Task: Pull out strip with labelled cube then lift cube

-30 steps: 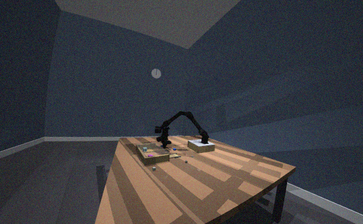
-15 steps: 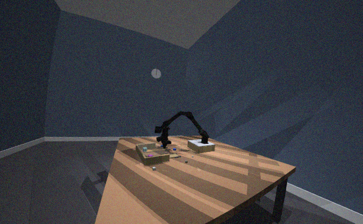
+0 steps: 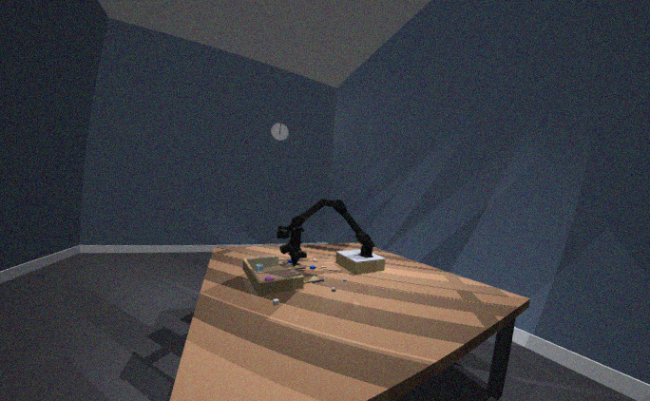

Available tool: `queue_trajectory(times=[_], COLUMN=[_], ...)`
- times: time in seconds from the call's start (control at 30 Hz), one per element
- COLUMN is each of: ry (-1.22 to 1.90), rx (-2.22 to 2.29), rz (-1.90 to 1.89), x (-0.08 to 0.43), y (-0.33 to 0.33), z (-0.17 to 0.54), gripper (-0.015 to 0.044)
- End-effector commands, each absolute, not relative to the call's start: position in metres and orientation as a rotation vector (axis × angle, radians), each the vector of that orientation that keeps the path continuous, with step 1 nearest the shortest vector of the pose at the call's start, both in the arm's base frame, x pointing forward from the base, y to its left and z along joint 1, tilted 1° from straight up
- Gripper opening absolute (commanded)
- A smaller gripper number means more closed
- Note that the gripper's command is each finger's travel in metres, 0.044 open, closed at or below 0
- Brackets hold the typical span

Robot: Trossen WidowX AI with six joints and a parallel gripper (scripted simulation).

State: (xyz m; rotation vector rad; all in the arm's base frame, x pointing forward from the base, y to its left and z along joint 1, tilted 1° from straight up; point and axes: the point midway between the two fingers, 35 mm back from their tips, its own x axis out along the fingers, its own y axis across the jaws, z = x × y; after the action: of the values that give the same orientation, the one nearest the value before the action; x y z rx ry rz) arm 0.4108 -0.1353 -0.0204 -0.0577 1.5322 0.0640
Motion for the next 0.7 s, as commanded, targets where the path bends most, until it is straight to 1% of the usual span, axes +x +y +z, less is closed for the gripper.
queue_trajectory(times=[0.0,0.67], ry=[1.529,1.531], rx=[-0.066,-0.066], rz=[0.065,0.065], x=[0.412,0.384], y=[-0.136,-0.138], z=[-0.022,-0.024], gripper=[0.0000,0.0000])
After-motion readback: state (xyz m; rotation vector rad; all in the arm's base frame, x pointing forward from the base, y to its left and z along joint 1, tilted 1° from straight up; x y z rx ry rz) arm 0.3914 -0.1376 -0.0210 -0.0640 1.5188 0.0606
